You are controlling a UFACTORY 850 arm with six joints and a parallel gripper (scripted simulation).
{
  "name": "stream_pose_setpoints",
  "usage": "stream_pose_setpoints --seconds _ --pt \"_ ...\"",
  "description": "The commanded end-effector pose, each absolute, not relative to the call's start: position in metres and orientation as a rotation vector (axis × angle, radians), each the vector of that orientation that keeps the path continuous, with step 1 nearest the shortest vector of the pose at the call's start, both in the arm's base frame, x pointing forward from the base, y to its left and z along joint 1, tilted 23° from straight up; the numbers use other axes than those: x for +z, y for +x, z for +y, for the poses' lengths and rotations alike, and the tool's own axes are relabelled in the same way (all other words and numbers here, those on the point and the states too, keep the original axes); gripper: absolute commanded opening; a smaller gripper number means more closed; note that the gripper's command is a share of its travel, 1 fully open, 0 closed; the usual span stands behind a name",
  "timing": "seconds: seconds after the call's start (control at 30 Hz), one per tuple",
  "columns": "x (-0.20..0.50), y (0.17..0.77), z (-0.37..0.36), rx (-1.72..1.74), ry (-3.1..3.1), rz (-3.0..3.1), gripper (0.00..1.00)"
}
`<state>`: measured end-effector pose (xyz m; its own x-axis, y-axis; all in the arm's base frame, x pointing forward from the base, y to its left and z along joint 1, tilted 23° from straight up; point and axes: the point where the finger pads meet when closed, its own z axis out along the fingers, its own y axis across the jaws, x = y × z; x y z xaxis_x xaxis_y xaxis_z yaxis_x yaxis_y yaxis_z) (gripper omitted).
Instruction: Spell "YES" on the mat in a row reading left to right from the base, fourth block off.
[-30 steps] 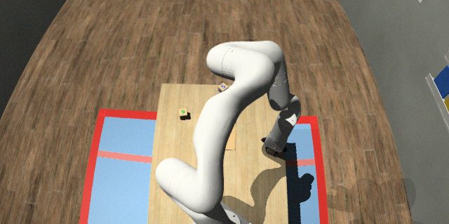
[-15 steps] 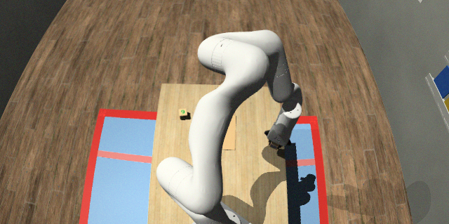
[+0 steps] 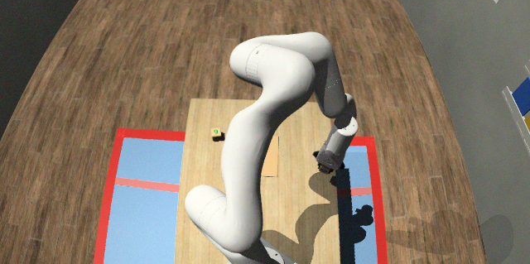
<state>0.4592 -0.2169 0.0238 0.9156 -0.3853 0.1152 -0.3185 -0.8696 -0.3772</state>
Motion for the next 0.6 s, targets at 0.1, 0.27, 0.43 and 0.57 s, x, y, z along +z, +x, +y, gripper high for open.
stream_pose_setpoints --seconds 0.1,0.27,0.43,0.57 --pt "0.031 0.467 -0.205 -0.251 -2.706 0.593 0.41" --pt "0.048 0.486 -0.167 -0.205 -2.649 0.804 0.41" --pt "0.060 0.498 -0.139 -0.175 -2.597 0.951 0.41" --pt "0.071 0.506 -0.113 -0.148 -2.543 1.081 0.41"
